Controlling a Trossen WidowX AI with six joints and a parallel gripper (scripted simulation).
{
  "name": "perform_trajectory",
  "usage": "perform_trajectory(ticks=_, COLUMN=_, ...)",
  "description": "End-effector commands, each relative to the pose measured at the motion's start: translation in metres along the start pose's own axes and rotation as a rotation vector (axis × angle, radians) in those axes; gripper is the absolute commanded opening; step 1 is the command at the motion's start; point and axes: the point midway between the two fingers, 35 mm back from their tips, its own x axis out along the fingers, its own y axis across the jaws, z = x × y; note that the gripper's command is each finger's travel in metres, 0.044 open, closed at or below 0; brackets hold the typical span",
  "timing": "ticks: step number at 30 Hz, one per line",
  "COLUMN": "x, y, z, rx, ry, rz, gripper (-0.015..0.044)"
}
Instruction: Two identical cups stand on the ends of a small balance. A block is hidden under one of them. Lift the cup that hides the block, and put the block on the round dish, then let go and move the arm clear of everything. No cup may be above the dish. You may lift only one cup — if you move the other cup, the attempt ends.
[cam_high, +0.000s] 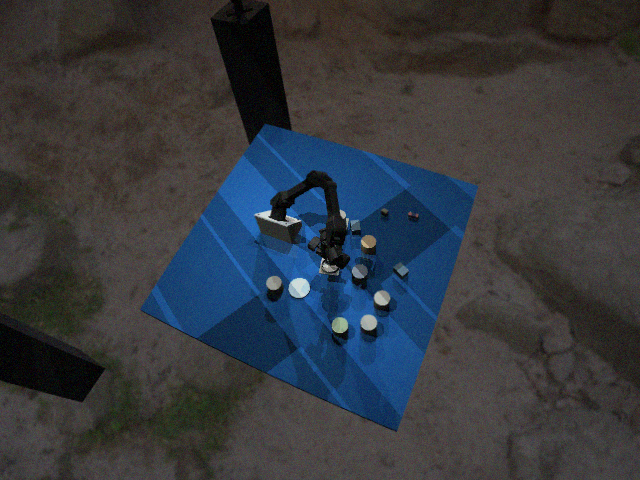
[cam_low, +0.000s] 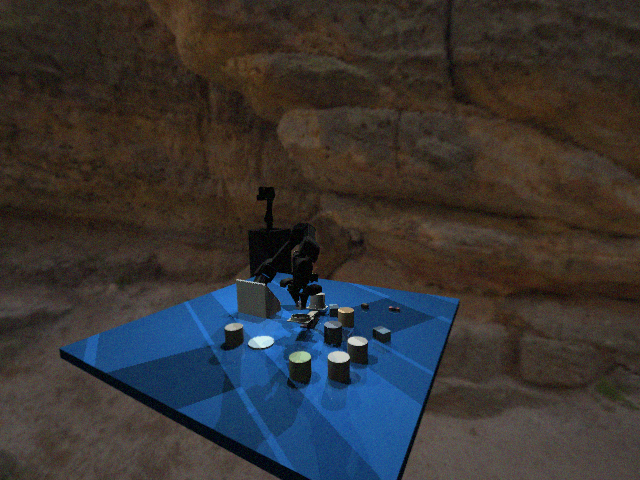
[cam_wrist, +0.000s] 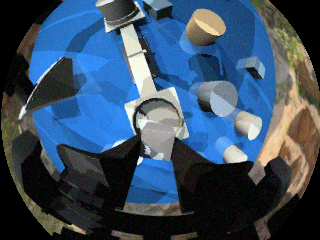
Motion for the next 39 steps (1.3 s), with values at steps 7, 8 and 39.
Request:
perform_trajectory(ticks=7, x=-0.049, y=0.003, z=0.001, rx=-0.009, ry=0.005, rz=0.001, gripper=0.0000)
perform_trajectory(ticks=8, x=-0.049, y=0.003, z=0.001, rx=-0.009, ry=0.005, rz=0.001, gripper=0.0000)
perform_trajectory(ticks=39, x=0.051, y=0.077, z=-0.149, rx=-0.008, ry=0.013, rz=0.000, gripper=0.0000)
